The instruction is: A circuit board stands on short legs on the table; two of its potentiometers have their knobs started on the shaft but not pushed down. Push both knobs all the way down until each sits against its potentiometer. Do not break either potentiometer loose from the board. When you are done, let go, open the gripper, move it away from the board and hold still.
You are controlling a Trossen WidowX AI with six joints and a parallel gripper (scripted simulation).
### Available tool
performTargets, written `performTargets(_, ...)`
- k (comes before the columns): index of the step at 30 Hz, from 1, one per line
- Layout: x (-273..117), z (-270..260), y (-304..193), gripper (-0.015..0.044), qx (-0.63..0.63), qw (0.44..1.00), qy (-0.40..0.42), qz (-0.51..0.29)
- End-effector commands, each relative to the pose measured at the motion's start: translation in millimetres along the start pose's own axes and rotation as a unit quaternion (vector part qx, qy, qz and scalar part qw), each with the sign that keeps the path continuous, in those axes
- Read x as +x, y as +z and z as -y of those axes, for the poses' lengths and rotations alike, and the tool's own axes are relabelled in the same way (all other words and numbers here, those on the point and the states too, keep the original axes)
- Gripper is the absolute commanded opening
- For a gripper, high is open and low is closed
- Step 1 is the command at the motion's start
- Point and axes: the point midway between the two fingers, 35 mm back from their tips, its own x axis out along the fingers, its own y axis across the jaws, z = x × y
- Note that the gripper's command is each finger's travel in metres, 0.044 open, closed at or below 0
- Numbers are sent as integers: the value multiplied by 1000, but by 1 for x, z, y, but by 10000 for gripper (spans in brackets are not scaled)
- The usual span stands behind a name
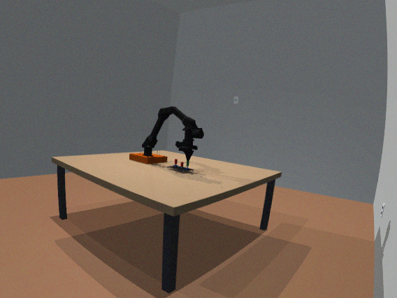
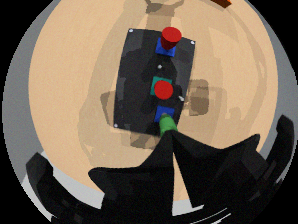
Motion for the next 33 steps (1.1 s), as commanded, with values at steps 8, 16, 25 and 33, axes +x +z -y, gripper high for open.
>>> performTargets(8, 27, -1, -3, 0, 1, 1000, -3, 11)
performTargets(16, 27, -1, -3, 0, 1, 1000, -3, 11)
performTargets(25, 28, -1, -3, 0, 1, 1000, -3, 11)
performTargets(33, 28, -1, -3, 0, 1, 1000, -3, 11)
